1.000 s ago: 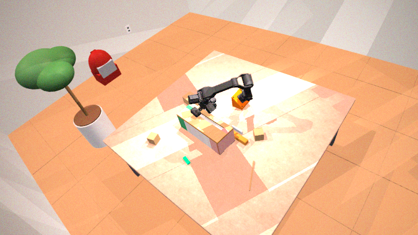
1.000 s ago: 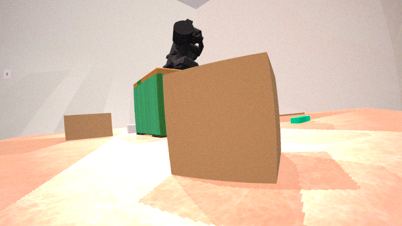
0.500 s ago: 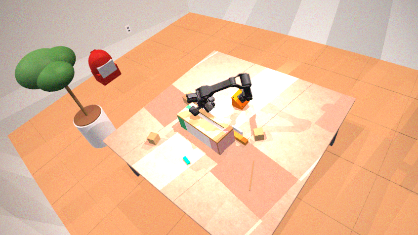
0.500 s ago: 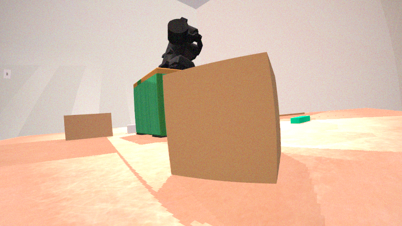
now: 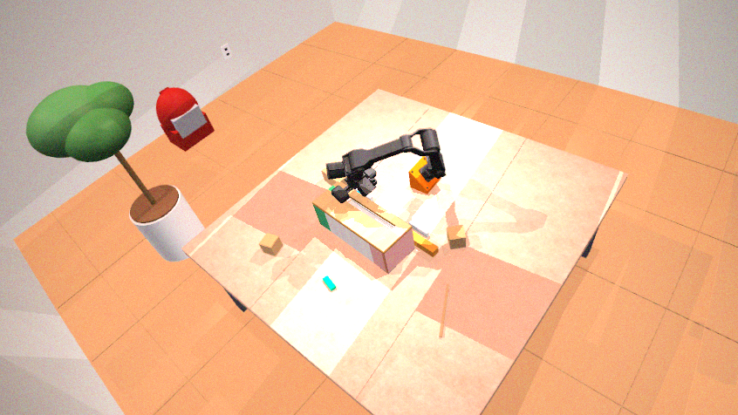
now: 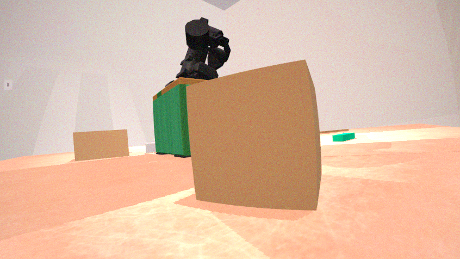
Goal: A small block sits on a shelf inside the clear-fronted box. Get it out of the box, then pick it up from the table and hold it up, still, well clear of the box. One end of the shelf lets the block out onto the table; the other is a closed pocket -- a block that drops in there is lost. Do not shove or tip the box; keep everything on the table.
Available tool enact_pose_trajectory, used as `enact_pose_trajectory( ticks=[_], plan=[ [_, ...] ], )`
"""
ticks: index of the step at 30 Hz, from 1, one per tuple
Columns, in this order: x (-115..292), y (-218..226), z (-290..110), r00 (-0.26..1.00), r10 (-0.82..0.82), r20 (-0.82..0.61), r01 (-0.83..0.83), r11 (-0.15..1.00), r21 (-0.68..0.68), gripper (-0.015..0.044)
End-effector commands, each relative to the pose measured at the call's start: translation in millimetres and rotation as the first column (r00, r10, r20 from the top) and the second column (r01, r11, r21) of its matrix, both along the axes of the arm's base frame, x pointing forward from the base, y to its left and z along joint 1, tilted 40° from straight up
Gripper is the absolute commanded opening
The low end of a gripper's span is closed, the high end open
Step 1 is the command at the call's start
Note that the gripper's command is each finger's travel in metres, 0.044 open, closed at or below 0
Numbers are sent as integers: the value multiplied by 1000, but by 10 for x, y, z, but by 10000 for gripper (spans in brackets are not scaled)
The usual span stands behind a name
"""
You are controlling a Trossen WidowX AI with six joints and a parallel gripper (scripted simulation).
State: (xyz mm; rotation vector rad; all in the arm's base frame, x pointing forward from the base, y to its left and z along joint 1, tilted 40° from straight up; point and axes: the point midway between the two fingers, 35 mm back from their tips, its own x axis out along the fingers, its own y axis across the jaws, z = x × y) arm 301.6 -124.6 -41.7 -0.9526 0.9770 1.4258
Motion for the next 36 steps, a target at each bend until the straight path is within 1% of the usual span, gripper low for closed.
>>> enact_pose_trajectory(
  ticks=[1, 5, 9, 10, 11, 12, 14, 16, 18, 21, 23, 25, 28, 31, 36],
  plan=[
    [28, -125, 120, 1000, 2, -1, -2, 1000, -3, 400],
    [46, -352, 451, 1000, -1, 1, 1, 1000, -3, 400],
    [46, -366, 473, 1000, -1, 2, 1, 1000, -3, 400],
    [53, -363, 423, 1000, -14, 8, 15, 1000, -5, 400],
    [47, -373, 428, 1000, -30, 6, 30, 1000, -10, 374],
    [28, -405, 444, 997, -76, 2, 76, 997, -25, 348],
    [-1, -441, 445, 965, -259, -43, 258, 966, -33, 295],
    [-22, -458, 433, 888, -449, -103, 447, 894, -40, 285],
    [-43, -475, 421, 770, -616, -165, 616, 786, -58, 285],
    [-73, -500, 405, 531, -809, -253, 815, 569, -110, 285],
    [-94, -518, 394, 339, -890, -305, 903, 399, -160, 285],
    [-114, -535, 384, 133, -929, -346, 951, 219, -220, 285],
    [-144, -560, 371, -184, -905, -384, 943, -52, -328, 285],
    [-173, -586, 359, -479, -788, -387, 845, -294, -447, 285],
    [-206, -615, 347, -735, -581, -350, 659, -489, -571, 285]
  ],
)
